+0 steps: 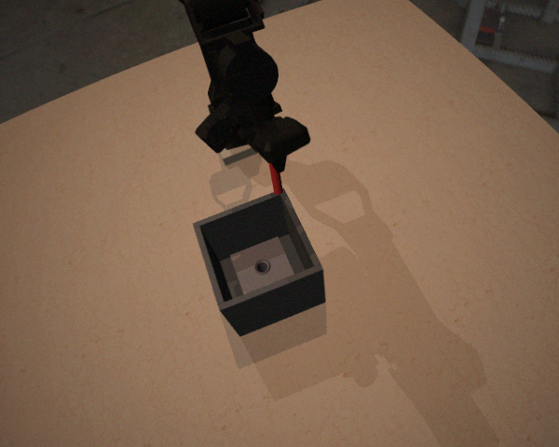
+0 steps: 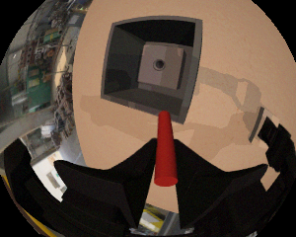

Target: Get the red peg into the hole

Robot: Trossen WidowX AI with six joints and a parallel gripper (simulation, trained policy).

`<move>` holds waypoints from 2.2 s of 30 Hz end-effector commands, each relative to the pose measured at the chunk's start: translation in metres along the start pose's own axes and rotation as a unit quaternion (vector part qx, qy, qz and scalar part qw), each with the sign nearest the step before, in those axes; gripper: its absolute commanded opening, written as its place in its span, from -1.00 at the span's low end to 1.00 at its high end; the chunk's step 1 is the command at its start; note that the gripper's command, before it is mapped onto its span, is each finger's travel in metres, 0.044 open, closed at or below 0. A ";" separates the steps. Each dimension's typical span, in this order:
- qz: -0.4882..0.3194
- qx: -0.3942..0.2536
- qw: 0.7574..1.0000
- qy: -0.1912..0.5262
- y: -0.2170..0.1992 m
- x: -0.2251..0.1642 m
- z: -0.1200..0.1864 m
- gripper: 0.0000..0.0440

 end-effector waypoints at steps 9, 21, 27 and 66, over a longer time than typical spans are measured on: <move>-0.013 -0.025 1.000 -0.006 0.009 0.034 -0.011 -1.00; -0.019 -0.052 0.998 0.003 0.013 0.066 -0.038 -1.00; -0.016 -0.063 0.998 0.014 0.014 0.076 -0.058 -1.00; 0.030 -0.077 0.993 0.084 0.030 0.097 -0.129 -0.51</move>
Point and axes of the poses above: the point midway between the two fingers, 35 mm back from their tips, its own z axis back along the fingers, its own y axis across the jaws, x = y × z, the point moved 7 cm from there along z, back along the fingers, and after that the axes turned 5 degrees about z, right-handed, at the moved point
